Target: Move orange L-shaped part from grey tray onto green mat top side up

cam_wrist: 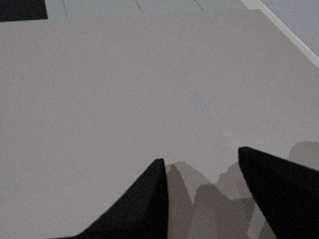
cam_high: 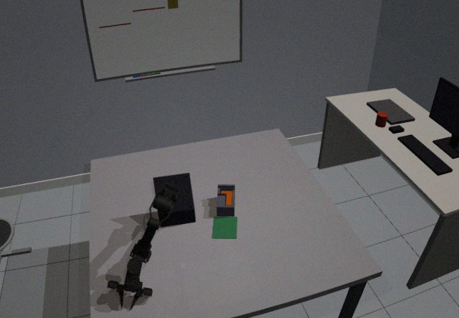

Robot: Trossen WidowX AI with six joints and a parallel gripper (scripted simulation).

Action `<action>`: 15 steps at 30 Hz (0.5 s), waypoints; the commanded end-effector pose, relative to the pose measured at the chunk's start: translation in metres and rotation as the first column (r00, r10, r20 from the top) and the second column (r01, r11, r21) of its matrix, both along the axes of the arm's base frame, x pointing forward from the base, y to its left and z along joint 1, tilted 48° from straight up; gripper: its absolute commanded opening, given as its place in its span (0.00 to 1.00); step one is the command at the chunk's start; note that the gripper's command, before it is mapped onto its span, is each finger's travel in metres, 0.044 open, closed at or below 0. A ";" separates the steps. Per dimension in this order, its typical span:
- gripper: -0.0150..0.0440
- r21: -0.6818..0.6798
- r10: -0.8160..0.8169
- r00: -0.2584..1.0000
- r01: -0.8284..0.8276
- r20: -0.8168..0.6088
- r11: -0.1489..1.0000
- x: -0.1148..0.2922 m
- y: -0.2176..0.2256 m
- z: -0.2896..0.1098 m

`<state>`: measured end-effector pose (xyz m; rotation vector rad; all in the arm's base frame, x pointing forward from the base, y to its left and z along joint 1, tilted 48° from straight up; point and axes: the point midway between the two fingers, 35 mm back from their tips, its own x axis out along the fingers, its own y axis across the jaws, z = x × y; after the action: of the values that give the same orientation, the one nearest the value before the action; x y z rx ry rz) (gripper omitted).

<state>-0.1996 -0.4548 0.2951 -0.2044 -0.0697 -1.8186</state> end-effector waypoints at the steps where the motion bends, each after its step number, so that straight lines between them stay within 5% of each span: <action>1: 0.56 -0.045 0.112 0.990 -0.109 0.082 0.993 0.059 -0.011 0.021; 8: 0.56 -0.055 0.303 0.941 -0.298 0.151 0.953 0.153 -0.021 0.036; 15: 0.56 -0.038 0.557 0.793 -0.567 0.246 0.823 0.289 -0.009 0.044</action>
<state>0.0334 -0.4715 0.3366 0.0177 -0.2479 -1.3640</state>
